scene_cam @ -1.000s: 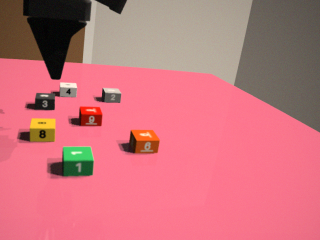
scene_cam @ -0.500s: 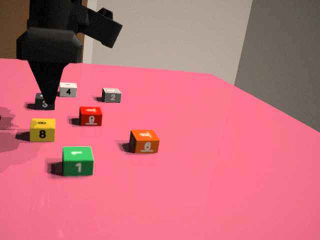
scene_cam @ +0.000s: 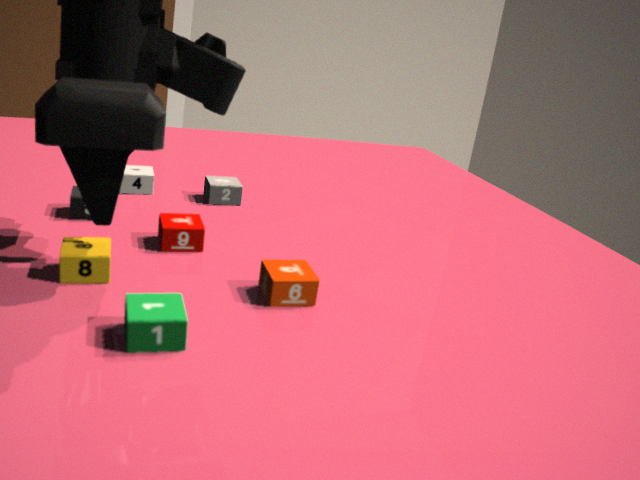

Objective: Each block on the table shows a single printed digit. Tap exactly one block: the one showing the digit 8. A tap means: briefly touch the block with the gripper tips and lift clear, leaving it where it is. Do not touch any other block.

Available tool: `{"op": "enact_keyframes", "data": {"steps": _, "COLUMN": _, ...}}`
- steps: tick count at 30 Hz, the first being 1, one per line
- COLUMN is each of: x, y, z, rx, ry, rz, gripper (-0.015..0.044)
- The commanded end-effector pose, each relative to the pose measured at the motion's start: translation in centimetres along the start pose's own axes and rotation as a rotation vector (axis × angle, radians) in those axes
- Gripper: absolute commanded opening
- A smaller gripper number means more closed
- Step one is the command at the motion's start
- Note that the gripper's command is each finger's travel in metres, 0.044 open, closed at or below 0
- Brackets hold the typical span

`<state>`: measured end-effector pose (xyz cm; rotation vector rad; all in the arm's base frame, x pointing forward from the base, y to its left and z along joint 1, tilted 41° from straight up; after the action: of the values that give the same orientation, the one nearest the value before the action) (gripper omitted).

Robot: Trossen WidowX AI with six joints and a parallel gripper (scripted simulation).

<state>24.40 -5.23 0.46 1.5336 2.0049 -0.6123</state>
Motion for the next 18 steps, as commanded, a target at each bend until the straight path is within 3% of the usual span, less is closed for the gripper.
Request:
{"op": "enact_keyframes", "data": {"steps": 1, "x": 0.1, "y": -0.2, "z": 0.8, "rx": 0.005, "ry": -0.002, "rz": -0.012, "gripper": 0.002}}
{"op": "enact_keyframes", "data": {"steps": 14, "x": 0.1, "y": -0.3, "z": 2.0, "rx": 0.005, "ry": -0.003, "rz": -0.012, "gripper": 0.002}}
{"op": "enact_keyframes", "data": {"steps": 18, "x": 0.1, "y": -0.2, "z": -0.8, "rx": 0.004, "ry": -0.002, "rz": -0.011, "gripper": 0.002}}
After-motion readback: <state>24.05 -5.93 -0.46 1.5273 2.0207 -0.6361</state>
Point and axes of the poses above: the point midway between the two fingers, 35 mm back from their tips, its own z axis out along the fingers, its own x axis across the jaws, y = z × x, the point moved 2 cm from there along -z, back along the fingers, and after that the axes turned 10 degrees about -z, right-handed, at the moved point
